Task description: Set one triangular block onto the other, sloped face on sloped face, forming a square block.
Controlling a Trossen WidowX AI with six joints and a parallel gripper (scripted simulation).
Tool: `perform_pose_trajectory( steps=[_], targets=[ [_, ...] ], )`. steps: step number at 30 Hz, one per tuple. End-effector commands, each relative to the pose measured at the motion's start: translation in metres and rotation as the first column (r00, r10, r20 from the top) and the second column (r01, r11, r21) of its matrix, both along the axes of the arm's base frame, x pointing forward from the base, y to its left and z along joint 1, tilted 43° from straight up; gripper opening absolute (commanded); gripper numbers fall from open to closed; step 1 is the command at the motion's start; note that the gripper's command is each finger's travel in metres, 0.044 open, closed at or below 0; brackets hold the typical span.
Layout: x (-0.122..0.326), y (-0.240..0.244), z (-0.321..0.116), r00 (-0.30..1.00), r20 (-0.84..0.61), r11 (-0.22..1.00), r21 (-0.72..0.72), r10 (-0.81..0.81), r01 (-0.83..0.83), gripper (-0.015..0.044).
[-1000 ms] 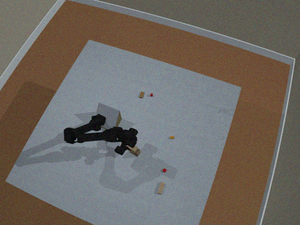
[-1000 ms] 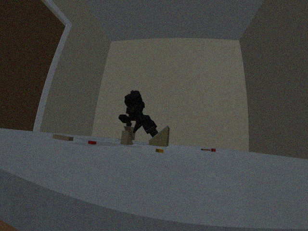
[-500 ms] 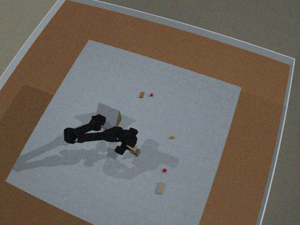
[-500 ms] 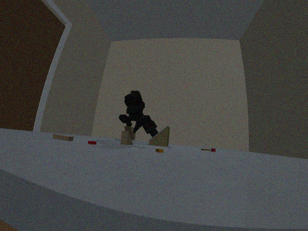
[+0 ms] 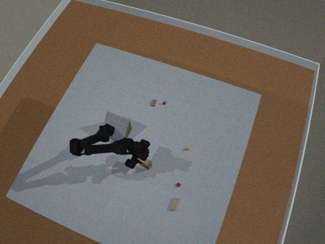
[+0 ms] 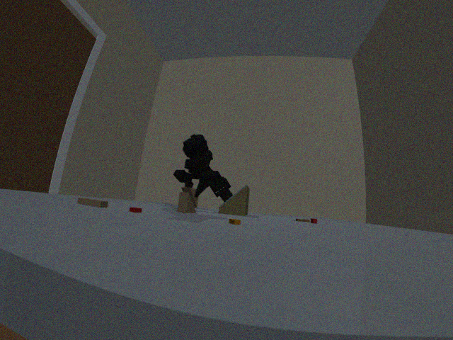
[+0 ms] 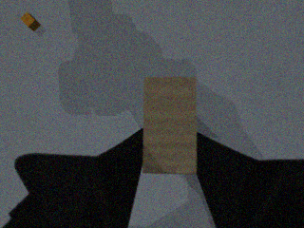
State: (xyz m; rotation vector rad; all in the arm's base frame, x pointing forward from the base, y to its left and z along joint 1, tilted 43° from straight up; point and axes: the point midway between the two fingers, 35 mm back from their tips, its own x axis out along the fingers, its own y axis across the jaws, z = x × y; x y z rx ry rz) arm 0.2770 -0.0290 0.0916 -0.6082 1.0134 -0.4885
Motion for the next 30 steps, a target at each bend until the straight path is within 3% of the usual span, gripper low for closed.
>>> perform_pose_trajectory(
  steps=[1,30],
  targets=[
    [-0.0004,-0.0019,-0.0047,1.000,-0.014,1.000,-0.003,0.004,-0.004,0.0000],
    [0.0056,-0.0106,-0.0130,1.000,-0.012,1.000,-0.004,0.003,-0.003,0.0000]
  ],
)
